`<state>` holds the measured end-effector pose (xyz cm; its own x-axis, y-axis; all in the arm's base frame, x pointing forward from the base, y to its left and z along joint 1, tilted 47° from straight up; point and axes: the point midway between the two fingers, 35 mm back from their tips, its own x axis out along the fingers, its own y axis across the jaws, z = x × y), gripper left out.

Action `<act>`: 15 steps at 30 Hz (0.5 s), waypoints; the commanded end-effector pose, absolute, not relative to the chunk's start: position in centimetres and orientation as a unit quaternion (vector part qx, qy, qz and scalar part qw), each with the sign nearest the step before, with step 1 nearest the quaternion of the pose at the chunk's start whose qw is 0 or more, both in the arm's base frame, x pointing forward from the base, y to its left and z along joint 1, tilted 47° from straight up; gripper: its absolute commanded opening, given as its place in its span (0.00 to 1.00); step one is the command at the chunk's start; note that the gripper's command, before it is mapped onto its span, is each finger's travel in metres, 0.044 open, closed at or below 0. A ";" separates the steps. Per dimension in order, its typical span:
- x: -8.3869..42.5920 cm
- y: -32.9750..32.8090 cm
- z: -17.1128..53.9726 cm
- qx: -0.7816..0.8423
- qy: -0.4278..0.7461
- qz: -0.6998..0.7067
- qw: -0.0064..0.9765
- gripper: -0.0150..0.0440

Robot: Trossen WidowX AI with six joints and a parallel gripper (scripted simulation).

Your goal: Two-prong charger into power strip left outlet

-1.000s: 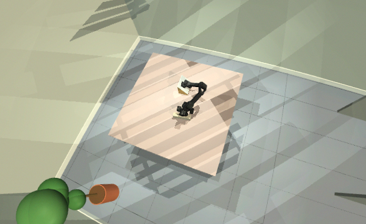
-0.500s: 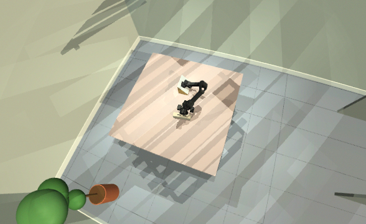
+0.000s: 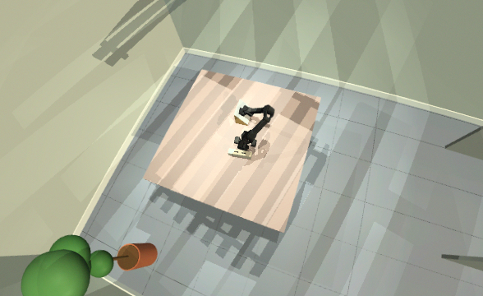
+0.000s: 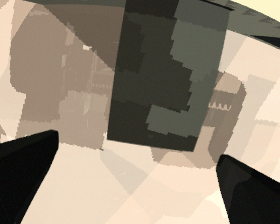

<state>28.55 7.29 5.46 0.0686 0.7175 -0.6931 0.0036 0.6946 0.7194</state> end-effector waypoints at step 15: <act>26.4 7.6 5.1 0.288 0.629 0.268 0.670 1.00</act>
<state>26.83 7.45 5.23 0.0676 0.7177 -0.6930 0.0046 0.6944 0.7196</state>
